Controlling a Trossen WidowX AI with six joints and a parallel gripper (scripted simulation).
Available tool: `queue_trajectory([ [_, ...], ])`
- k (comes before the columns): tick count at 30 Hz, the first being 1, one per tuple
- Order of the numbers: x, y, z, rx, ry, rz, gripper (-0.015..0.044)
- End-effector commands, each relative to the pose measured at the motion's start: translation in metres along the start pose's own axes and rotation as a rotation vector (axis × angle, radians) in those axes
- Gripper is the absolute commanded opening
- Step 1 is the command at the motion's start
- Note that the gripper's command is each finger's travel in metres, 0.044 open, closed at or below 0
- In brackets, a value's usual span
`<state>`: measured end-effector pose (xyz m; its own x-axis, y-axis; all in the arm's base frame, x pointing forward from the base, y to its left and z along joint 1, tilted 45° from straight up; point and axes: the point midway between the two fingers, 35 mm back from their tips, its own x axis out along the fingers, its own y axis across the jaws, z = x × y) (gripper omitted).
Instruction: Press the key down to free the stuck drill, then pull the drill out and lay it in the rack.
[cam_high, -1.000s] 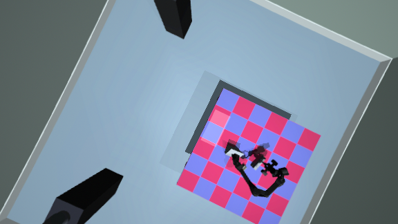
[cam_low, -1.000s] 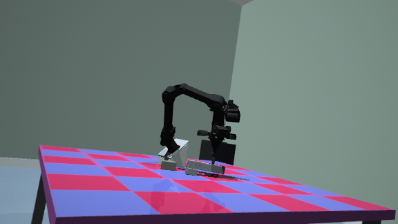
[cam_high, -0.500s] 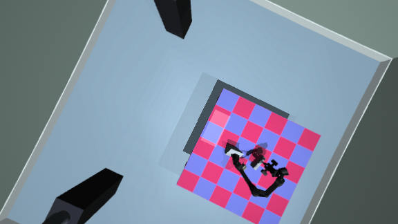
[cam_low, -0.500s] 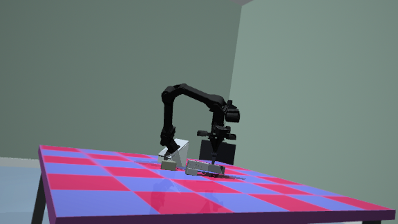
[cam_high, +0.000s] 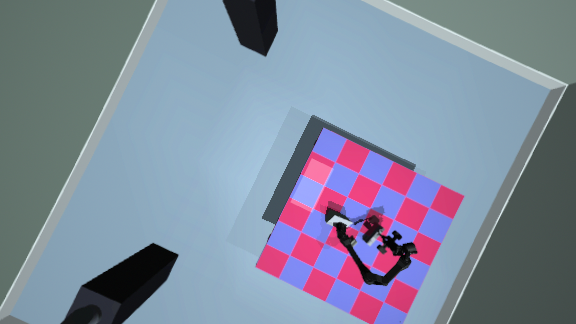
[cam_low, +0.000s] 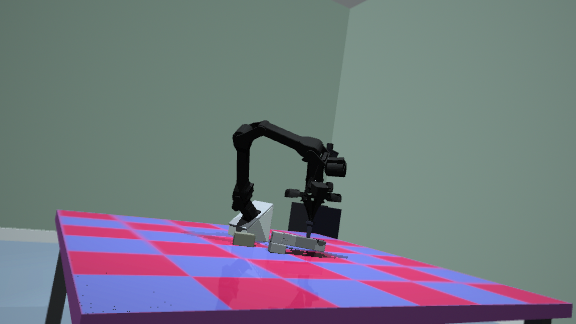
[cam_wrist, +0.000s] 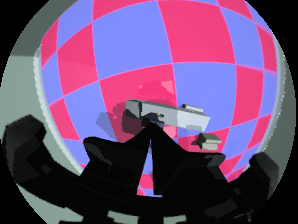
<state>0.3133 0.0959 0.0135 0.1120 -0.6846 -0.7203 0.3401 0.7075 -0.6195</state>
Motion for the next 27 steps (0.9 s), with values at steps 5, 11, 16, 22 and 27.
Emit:
queue_trajectory([
  [5,0.021,-0.003,-0.005,-0.004,0.034,-0.033,0.0000],
  [11,0.024,-0.003,-0.005,-0.004,0.034,-0.033,0.0000],
  [16,0.026,-0.004,-0.005,-0.004,0.034,-0.033,0.0000],
  [22,0.029,-0.004,-0.005,-0.004,0.034,-0.033,0.0000],
  [27,0.030,-0.004,-0.005,-0.004,0.034,-0.033,0.0000],
])
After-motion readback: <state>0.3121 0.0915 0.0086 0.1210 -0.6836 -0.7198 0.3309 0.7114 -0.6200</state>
